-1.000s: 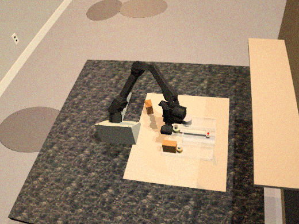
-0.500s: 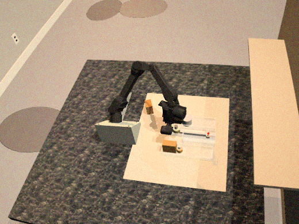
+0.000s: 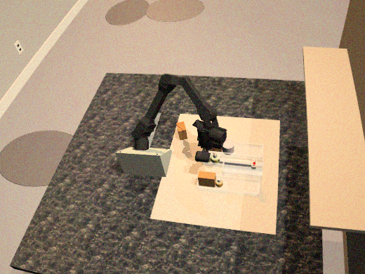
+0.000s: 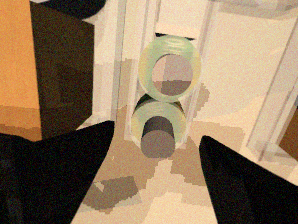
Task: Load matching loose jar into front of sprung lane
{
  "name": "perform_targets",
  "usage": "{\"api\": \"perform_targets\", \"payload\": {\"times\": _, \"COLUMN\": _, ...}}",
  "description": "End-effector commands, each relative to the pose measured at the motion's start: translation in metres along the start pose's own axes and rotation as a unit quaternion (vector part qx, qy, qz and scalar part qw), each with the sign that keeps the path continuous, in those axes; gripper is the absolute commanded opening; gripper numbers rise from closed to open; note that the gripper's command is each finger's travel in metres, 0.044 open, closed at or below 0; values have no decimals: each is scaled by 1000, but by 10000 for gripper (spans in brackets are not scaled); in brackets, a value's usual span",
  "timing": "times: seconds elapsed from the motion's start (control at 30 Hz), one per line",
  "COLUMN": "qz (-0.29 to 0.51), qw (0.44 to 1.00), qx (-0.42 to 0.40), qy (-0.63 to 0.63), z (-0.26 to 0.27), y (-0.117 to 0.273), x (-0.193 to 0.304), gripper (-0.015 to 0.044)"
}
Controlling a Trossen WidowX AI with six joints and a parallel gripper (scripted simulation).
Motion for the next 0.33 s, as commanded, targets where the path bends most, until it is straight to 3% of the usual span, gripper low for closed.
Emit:
{"api": "perform_targets", "payload": {"times": 0.0, "qz": 0, "qw": 1000, "qx": 2, "qy": 1, "z": 0, "y": 2, "x": 9, "gripper": 284}}
{"api": "perform_targets", "payload": {"times": 0.3, "qz": 1, "qw": 1000, "qx": 2, "qy": 0, "z": 0, "y": 3, "x": 41, "gripper": 284}}
Point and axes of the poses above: the point midway between the two fingers, 35 mm back from their tips, its own y axis back along the fingers, its own z axis across the jaws, x = y × z, the point moved 8 cm from there along y, back along the fingers, and after that the axes turned 1 degree about y, right-handed, at the moved point
